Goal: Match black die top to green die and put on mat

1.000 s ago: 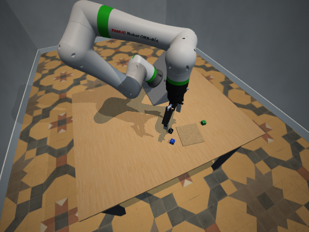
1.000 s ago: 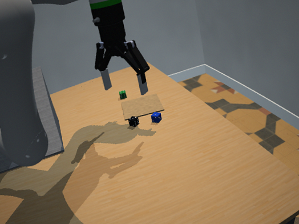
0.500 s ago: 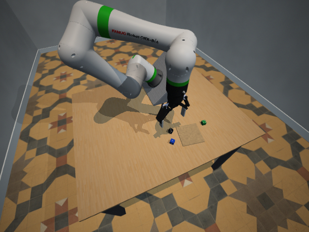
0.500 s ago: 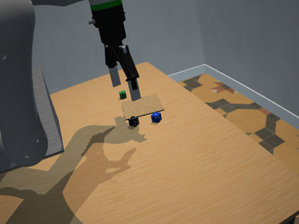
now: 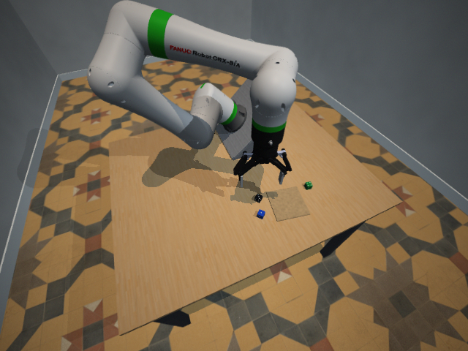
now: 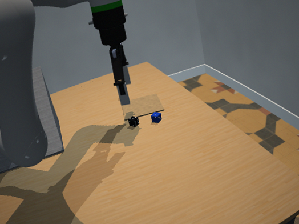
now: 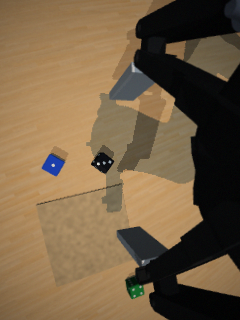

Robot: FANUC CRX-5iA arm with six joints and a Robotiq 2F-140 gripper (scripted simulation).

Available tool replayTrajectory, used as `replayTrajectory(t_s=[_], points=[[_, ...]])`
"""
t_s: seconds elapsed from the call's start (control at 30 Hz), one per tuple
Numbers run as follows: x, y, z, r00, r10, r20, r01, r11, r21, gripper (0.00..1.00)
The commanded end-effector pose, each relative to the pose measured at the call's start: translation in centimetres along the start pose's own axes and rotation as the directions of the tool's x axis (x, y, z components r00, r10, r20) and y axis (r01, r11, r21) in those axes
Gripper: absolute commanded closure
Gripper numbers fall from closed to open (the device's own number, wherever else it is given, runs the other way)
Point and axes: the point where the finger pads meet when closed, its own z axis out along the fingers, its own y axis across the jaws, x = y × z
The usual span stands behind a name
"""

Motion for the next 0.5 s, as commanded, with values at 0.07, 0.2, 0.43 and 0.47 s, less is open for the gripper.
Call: replayTrajectory(t_s=[0.07,0.2,0.43,0.47], points=[[0.01,-0.02,0.21,0.975,0.220,-0.009,-0.220,0.975,-0.003,0.00],[0.01,-0.02,0.33,0.945,0.328,-0.009,-0.328,0.945,-0.002,0.00],[0.01,-0.02,0.57,0.851,0.526,-0.009,-0.526,0.851,0.000,0.00],[0.01,-0.02,0.61,0.833,0.554,-0.009,-0.554,0.833,0.001,0.00]])
